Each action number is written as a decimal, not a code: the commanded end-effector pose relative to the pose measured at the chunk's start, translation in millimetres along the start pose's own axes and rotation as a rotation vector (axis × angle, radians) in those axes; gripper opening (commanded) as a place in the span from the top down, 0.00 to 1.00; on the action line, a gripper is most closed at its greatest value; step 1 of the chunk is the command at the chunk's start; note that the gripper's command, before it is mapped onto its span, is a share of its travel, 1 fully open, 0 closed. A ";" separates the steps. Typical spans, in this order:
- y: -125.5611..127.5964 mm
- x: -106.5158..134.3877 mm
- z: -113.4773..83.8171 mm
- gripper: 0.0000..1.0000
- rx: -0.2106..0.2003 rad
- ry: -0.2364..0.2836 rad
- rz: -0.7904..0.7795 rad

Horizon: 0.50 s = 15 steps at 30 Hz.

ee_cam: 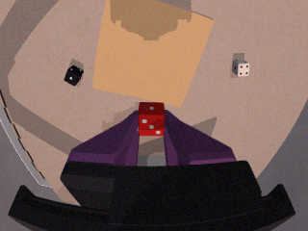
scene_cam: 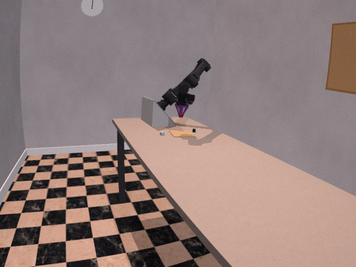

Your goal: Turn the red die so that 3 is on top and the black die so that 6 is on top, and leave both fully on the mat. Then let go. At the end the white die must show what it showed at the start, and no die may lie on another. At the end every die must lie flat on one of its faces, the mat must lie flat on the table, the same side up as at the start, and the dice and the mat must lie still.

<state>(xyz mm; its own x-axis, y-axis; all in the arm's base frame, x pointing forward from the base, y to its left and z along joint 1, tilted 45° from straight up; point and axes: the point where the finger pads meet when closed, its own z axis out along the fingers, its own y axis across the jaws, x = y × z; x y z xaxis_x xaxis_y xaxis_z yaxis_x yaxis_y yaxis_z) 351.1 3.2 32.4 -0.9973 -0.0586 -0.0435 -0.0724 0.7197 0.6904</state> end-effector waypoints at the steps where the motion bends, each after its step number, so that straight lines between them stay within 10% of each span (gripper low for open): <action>1: -6.9 -9.6 -12.0 0.85 0.000 -0.025 -0.010; 15: -0.7 -2.3 32.7 0.85 -0.003 0.000 -0.009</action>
<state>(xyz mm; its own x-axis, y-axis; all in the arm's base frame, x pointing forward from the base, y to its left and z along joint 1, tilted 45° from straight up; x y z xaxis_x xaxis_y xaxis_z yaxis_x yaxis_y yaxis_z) 348.8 23.1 14.8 -0.9948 -0.0857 -0.0557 -0.1003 0.7146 0.6923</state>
